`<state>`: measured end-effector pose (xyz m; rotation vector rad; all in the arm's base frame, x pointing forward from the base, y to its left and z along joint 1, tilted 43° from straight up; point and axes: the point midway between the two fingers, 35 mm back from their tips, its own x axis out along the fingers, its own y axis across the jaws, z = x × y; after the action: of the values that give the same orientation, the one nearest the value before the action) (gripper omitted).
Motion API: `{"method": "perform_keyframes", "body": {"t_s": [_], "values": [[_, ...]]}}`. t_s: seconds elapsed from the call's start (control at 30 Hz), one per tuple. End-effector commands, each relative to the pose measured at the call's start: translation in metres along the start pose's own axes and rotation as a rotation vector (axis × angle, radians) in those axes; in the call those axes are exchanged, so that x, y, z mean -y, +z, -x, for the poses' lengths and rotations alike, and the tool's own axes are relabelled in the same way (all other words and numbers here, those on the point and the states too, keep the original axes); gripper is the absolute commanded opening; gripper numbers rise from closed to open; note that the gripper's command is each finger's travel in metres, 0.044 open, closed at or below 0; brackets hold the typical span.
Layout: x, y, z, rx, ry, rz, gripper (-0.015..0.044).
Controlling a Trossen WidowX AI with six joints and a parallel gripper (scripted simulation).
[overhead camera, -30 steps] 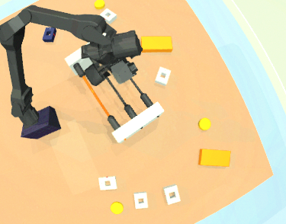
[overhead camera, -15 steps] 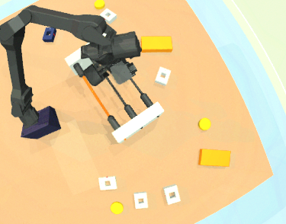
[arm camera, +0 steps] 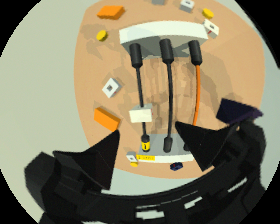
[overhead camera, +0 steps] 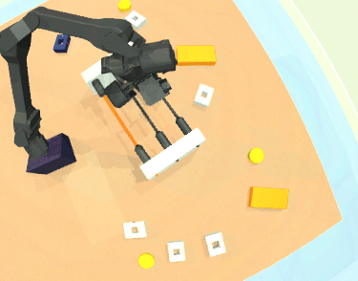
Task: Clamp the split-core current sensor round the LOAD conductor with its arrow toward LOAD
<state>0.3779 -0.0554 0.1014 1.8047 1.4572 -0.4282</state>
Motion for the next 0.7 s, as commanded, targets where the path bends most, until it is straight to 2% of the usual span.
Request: {"method": "perform_keyframes", "body": {"t_s": [0.0,0.33,0.67], "values": [[0.000,-0.001,0.000,-0.005,0.001,0.003,0.0440],[0.002,-0.006,0.000,0.026,-0.008,0.034,0.0440],[0.035,-0.073,0.007,0.408,-0.040,0.510,0.0440]]}}
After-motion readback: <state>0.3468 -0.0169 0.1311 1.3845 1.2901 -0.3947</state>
